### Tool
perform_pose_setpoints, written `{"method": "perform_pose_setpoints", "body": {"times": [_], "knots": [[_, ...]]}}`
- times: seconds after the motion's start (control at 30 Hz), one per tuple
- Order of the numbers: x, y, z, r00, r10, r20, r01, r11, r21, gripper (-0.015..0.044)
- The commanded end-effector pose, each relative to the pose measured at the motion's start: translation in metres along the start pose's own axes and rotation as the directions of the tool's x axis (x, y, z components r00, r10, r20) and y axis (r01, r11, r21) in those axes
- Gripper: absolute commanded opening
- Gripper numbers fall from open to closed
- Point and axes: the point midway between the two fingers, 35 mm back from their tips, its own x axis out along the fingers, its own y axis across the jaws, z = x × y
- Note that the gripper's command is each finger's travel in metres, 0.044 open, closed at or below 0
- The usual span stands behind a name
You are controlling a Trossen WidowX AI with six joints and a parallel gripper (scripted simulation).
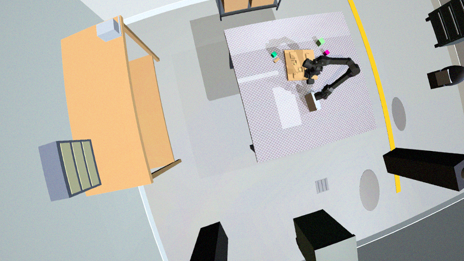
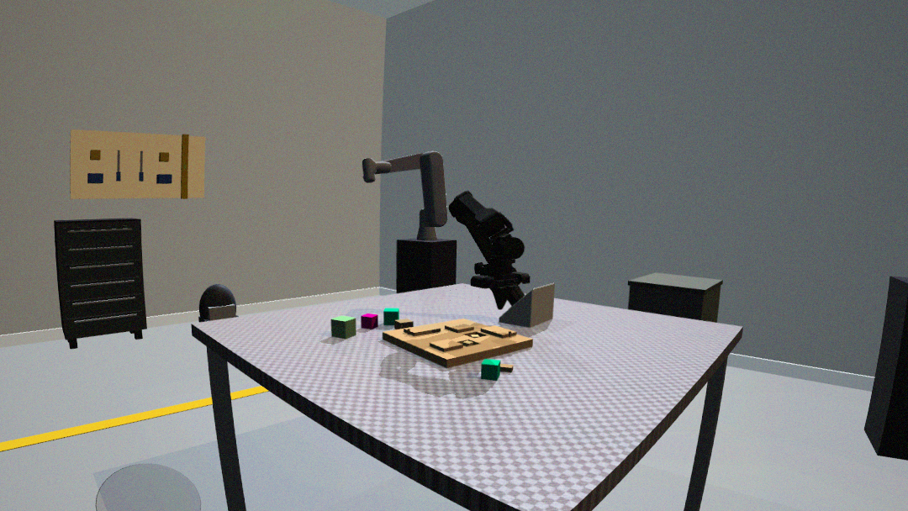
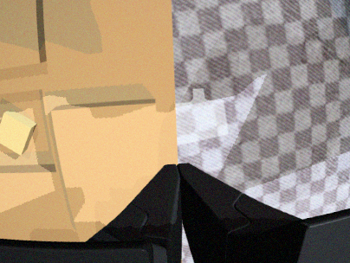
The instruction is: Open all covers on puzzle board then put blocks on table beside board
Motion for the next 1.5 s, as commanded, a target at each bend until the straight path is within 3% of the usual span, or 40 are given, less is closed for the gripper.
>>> {"method": "perform_pose_setpoints", "body": {"times": [0.0,1.47], "knots": [[0.0,-0.001,0.0,1.0,-0.005,-0.002,0.005,1.0,0.006,0.0],[0.036,-0.001,-0.002,1.0,-0.004,-0.003,0.004,1.0,0.006,0.0]]}}
